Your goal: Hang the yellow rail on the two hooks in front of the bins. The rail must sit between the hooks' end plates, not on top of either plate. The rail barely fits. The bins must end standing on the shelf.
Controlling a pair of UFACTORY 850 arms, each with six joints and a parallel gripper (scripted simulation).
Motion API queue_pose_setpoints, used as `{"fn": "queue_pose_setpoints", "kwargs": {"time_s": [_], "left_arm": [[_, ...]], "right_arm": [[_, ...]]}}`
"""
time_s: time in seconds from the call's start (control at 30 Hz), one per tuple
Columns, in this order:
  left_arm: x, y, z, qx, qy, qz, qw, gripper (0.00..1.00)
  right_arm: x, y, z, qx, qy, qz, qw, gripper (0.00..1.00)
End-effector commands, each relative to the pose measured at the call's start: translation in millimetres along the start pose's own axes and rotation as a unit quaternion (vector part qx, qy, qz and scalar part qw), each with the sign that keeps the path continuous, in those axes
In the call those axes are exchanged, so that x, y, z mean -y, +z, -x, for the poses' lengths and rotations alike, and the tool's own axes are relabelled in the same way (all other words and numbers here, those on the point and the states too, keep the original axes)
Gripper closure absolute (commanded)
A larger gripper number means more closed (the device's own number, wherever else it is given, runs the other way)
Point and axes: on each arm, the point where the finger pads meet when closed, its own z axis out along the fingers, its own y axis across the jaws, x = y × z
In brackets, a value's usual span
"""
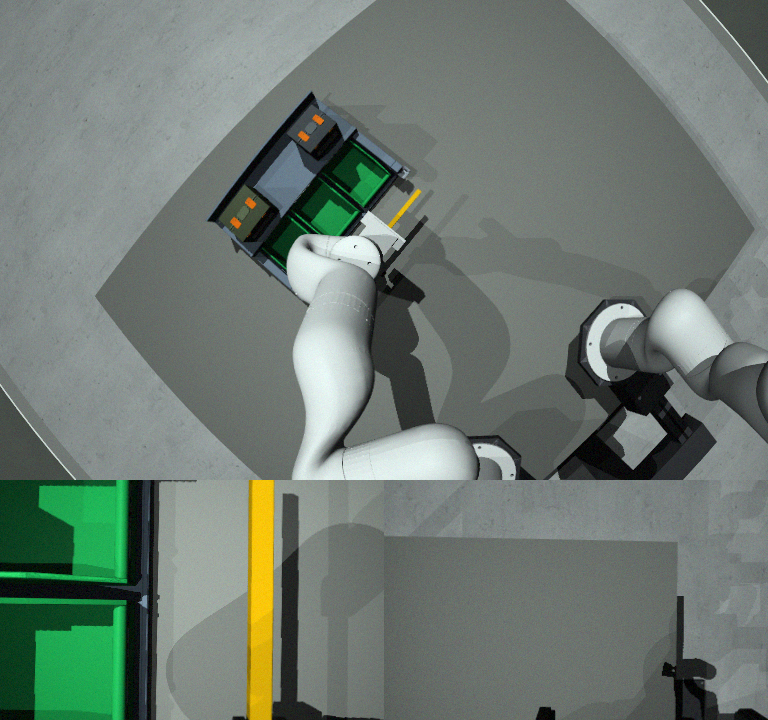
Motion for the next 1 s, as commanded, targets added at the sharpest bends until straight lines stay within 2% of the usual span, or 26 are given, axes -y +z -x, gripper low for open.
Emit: {"fn": "queue_pose_setpoints", "kwargs": {"time_s": [0.0, 0.13, 0.27, 0.33, 0.97], "left_arm": [[1, -1, -1, -0.001, 0.0, -0.001, 1.0, 1.0], [6, -1, -2, 0.0, 0.0, -0.001, 1.0, 1.0], [47, -1, -16, 0.0, 0.0, -0.002, 1.0, 1.0], [58, -1, -20, -0.001, 0.0, -0.001, 1.0, 1.0], [59, -1, -20, -0.001, 0.0, -0.001, 1.0, 1.0]], "right_arm": [[0, -1, 0, -0.001, 0.0, 0.0, 1.0, 0.0], [0, -1, 0, -0.001, 0.0, 0.0, 1.0, 0.0], [0, -1, 0, -0.001, 0.0, 0.0, 1.0, 0.0], [0, -1, 0, -0.001, 0.0, 0.0, 1.0, 0.0], [0, -1, 0, -0.001, 0.0, 0.0, 1.0, 0.0]]}}
